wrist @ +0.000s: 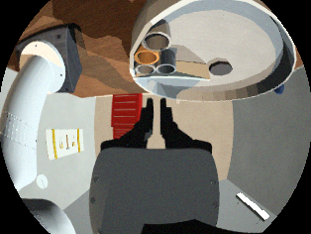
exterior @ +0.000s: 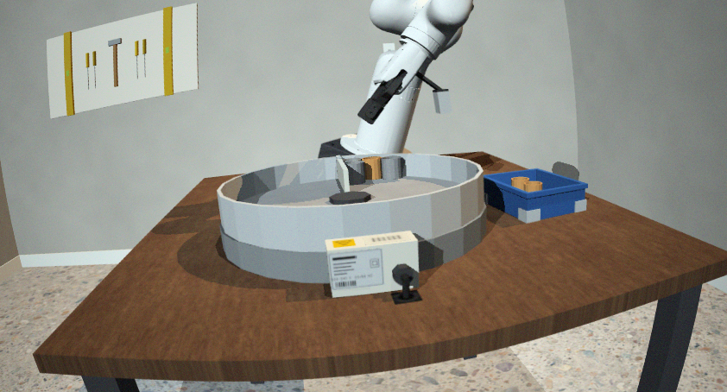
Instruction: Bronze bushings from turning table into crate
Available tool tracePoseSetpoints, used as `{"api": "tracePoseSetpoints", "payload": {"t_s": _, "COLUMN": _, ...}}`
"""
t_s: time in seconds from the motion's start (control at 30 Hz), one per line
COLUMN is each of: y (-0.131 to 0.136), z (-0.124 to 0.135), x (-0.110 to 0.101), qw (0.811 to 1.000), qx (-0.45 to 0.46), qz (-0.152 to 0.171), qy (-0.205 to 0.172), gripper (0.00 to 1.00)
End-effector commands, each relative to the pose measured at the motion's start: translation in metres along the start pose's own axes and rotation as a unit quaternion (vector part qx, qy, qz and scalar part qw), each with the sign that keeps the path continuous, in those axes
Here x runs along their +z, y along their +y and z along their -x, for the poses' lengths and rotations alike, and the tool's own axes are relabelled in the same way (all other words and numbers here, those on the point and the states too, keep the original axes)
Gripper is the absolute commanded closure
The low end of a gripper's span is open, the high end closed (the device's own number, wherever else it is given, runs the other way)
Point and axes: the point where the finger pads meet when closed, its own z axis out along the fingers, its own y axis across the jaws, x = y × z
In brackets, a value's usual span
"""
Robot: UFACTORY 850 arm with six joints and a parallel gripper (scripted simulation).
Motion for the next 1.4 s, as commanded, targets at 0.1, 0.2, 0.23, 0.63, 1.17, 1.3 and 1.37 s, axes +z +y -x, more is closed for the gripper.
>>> {"api": "tracePoseSetpoints", "payload": {"t_s": 0.1, "y": 0.001, "z": 0.000, "x": 0.000, "qw": 1.000, "qx": 0.000, "qz": 0.000, "qy": 0.000, "gripper": 0.90}}
{"api": "tracePoseSetpoints", "payload": {"t_s": 0.2, "y": 0.001, "z": 0.000, "x": 0.000, "qw": 1.000, "qx": 0.000, "qz": 0.000, "qy": 0.000, "gripper": 0.90}}
{"api": "tracePoseSetpoints", "payload": {"t_s": 0.23, "y": 0.001, "z": 0.000, "x": 0.000, "qw": 1.000, "qx": 0.000, "qz": 0.000, "qy": 0.000, "gripper": 0.90}}
{"api": "tracePoseSetpoints", "payload": {"t_s": 0.63, "y": 0.001, "z": 0.000, "x": 0.000, "qw": 1.000, "qx": 0.000, "qz": 0.000, "qy": 0.000, "gripper": 0.90}}
{"api": "tracePoseSetpoints", "payload": {"t_s": 1.17, "y": 0.016, "z": -0.047, "x": 0.002, "qw": 1.000, "qx": 0.000, "qz": 0.000, "qy": 0.000, "gripper": 0.90}}
{"api": "tracePoseSetpoints", "payload": {"t_s": 1.3, "y": 0.016, "z": -0.047, "x": 0.002, "qw": 1.000, "qx": 0.000, "qz": 0.000, "qy": 0.000, "gripper": 0.90}}
{"api": "tracePoseSetpoints", "payload": {"t_s": 1.37, "y": 0.016, "z": -0.047, "x": 0.002, "qw": 1.000, "qx": 0.000, "qz": 0.000, "qy": 0.000, "gripper": 0.90}}
